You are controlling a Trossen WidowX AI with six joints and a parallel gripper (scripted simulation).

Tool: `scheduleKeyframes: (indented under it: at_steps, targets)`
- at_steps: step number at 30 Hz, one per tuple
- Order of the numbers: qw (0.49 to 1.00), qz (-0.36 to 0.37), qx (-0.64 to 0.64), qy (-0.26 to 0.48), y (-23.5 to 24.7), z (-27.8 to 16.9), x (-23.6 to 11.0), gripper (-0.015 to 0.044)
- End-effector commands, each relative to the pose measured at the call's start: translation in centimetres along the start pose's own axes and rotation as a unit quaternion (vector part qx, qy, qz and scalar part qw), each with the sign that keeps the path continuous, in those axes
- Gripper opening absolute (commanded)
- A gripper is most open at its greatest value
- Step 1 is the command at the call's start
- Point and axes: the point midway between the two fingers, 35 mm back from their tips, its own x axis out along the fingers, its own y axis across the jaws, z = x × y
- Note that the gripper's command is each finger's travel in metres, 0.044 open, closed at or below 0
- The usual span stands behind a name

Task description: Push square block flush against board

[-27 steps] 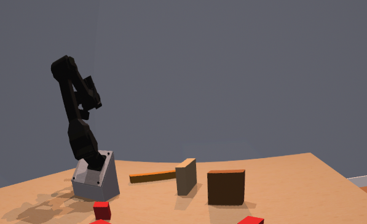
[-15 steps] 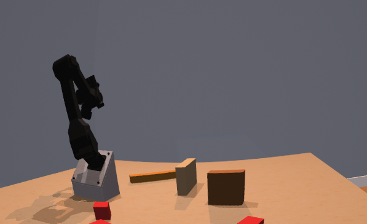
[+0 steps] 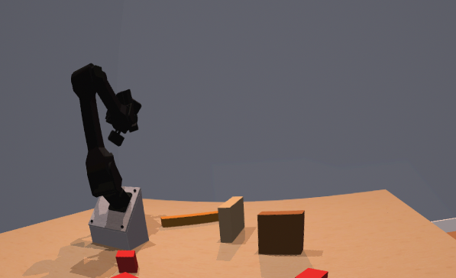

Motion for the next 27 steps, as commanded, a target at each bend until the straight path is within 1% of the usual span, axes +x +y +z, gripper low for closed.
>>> scheduleKeyframes:
  at_steps: [1,7,14,27]
  targets:
    - [0.999,-0.015,0.038,0.027,-1.2,-1.7,-0.6,0.0000]
    - [0.992,-0.036,0.102,0.069,-2.5,-4.3,-1.8,0.0000]
    - [0.969,-0.066,0.200,0.129,-4.0,-7.9,-3.4,0.0000]
    - [0.892,-0.129,0.368,0.230,-5.4,-14.4,-7.8,0.0000]
